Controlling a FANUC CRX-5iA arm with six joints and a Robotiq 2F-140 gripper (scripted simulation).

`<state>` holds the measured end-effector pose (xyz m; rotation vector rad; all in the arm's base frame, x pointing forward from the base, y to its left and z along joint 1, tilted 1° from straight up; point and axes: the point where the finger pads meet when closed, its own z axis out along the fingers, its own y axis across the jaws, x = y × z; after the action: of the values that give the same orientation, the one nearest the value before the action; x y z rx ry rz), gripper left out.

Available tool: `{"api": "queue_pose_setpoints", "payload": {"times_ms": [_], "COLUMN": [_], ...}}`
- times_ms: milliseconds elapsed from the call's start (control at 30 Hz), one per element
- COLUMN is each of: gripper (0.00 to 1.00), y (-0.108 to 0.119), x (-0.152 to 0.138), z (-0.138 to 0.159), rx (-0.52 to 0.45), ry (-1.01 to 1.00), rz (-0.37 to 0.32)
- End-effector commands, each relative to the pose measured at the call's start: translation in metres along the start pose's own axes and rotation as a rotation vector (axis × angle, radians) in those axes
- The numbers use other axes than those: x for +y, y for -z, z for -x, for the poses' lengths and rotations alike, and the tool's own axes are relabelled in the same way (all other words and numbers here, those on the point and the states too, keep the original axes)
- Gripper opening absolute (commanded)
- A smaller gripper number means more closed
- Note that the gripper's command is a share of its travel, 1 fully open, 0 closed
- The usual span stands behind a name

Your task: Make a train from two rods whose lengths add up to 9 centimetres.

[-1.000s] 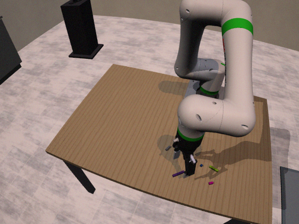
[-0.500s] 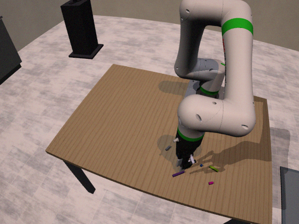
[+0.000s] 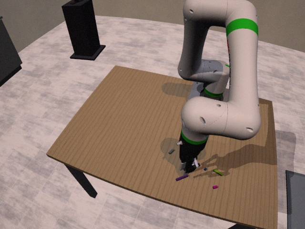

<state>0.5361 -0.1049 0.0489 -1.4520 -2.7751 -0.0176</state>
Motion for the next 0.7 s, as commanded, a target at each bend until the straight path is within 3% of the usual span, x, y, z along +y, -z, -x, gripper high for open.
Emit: {"api": "queue_pose_setpoints", "payload": {"times_ms": [0,667], "gripper": [0.15,0.15], "y": [0.0,-0.012], "x": [0.0,0.0], "z": [0.0,0.0], "rx": [0.0,0.0], "ry": [0.0,0.0], "rz": [0.0,0.0]}}
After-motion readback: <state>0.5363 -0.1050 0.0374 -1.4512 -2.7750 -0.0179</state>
